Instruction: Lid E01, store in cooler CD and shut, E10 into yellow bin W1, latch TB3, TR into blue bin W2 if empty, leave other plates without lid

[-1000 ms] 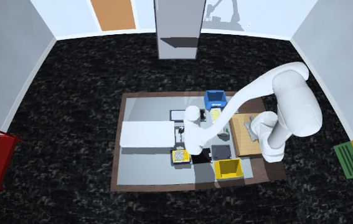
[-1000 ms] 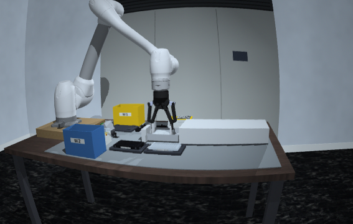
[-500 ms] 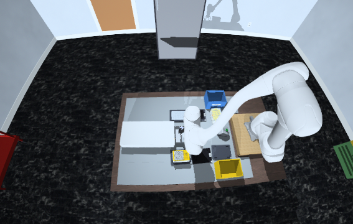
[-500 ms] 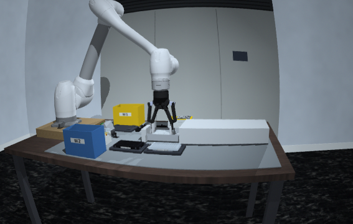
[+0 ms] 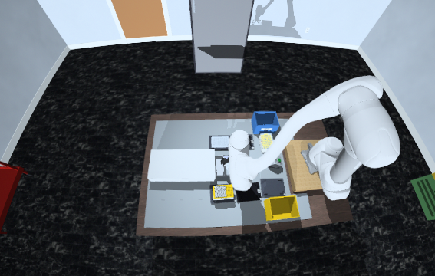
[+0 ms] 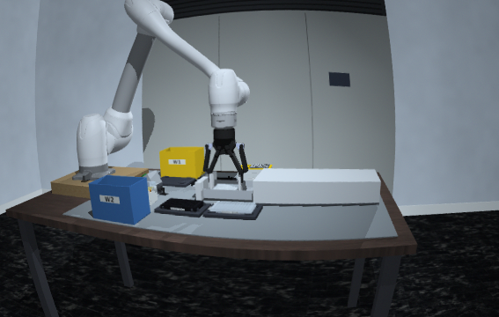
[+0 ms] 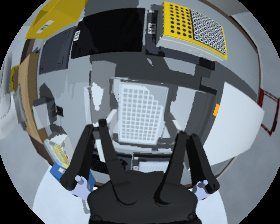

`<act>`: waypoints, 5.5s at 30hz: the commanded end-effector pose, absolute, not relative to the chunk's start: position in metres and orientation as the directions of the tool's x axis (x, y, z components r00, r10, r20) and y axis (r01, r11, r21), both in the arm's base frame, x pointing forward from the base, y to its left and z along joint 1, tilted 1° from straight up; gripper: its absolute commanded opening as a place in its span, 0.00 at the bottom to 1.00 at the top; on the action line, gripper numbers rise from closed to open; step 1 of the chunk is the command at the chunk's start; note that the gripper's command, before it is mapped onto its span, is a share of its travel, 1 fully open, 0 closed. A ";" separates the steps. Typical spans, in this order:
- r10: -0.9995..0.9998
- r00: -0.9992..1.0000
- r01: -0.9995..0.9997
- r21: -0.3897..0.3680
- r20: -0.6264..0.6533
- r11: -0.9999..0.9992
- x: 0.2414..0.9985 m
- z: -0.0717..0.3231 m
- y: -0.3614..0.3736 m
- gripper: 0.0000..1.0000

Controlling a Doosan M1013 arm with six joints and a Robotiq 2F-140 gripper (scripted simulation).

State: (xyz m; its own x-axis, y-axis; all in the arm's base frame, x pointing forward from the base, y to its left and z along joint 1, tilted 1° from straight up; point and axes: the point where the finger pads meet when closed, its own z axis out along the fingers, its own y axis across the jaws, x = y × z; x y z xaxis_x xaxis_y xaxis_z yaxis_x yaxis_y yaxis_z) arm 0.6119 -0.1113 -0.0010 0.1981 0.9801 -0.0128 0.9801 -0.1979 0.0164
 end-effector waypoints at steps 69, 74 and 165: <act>0.980 0.198 0.980 0.016 -0.013 -0.198 0.611 0.056 -0.110 0.66; 0.980 0.198 0.980 0.016 -0.013 -0.198 0.611 0.063 -0.110 0.66; 0.980 0.198 0.980 0.016 -0.013 -0.198 0.610 0.124 -0.109 0.66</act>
